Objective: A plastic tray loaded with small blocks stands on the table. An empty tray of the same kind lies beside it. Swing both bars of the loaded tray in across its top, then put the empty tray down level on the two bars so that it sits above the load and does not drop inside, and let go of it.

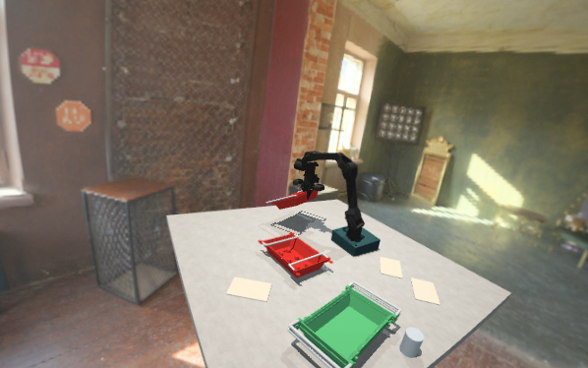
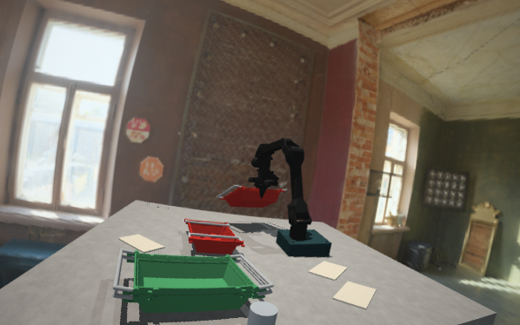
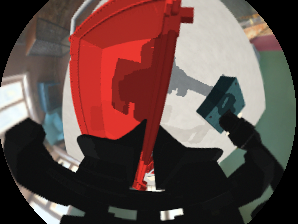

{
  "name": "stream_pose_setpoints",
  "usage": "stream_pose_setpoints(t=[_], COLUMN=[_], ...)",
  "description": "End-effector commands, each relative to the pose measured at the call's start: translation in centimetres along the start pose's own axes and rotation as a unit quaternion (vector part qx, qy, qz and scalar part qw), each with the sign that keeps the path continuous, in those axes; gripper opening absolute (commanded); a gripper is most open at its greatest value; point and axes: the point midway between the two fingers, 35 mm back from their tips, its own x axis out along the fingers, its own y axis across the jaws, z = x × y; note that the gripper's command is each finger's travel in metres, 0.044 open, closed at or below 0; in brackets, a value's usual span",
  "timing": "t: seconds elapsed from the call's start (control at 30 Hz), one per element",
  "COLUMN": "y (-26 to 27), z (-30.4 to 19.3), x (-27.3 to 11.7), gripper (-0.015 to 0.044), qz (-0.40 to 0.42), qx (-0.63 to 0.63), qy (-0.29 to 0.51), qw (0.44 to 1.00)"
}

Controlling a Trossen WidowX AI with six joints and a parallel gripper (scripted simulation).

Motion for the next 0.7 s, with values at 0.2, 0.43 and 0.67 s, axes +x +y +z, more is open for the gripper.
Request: stream_pose_setpoints(t=[0.2, 0.43, 0.67], y=[0.0, -0.3, -0.9], z=[-4.0, -6.8, -9.5], x=[-0.9, -0.9, -0.9], gripper=[0.0000, 0.0000, 0.0000], qz=[0.016, 0.016, 0.016], qx=[-0.066, -0.110, -0.154], qy=[-0.003, -0.004, -0.004], qw=[0.998, 0.994, 0.988])
